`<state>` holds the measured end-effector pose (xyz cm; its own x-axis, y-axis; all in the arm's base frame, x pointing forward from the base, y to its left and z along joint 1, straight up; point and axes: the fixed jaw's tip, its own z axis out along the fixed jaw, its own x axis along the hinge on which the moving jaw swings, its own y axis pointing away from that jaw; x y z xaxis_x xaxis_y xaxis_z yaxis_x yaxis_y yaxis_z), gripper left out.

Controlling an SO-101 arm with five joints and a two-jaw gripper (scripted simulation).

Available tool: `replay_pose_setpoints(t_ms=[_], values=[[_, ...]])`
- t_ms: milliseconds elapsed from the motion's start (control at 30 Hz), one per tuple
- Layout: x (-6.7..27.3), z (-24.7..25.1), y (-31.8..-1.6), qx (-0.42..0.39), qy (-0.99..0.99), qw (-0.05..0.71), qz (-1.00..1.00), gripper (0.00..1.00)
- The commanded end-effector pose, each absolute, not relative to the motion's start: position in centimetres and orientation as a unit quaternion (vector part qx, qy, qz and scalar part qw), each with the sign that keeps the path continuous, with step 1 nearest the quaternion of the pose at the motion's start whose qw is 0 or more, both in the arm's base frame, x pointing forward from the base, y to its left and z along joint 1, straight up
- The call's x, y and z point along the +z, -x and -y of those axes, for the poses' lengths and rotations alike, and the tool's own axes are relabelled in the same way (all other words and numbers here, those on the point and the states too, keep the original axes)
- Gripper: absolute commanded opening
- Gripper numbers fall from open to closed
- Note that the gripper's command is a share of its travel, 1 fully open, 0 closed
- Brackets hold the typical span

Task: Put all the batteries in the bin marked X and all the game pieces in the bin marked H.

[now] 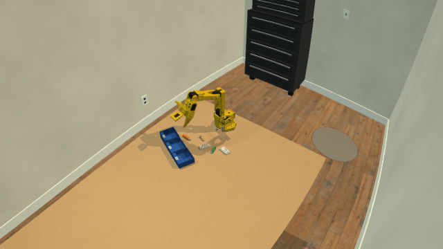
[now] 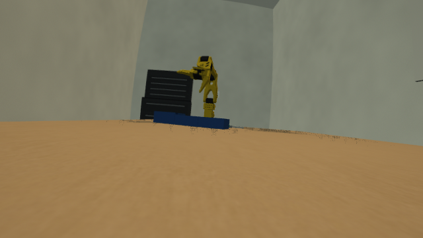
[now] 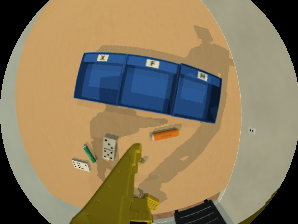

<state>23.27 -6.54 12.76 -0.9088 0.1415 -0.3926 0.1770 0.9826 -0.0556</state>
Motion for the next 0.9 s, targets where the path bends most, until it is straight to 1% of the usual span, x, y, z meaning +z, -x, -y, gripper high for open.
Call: replay_pose_setpoints(t_ms=[0, 467, 633, 800, 867], values=[[13.8, 7.0, -23.7, -0.053, -0.082, 0.226, -0.969, 1.00], [13.8, 7.3, -23.9, -0.055, -0.085, 0.230, -0.968, 1.00], [13.9, 8.8, -24.9, -0.067, -0.099, 0.245, -0.962, 1.00], [14.0, 11.6, -26.1, -0.088, -0.121, 0.268, -0.952, 1.00], [14.0, 11.6, -26.1, -0.088, -0.121, 0.268, -0.952, 1.00]])
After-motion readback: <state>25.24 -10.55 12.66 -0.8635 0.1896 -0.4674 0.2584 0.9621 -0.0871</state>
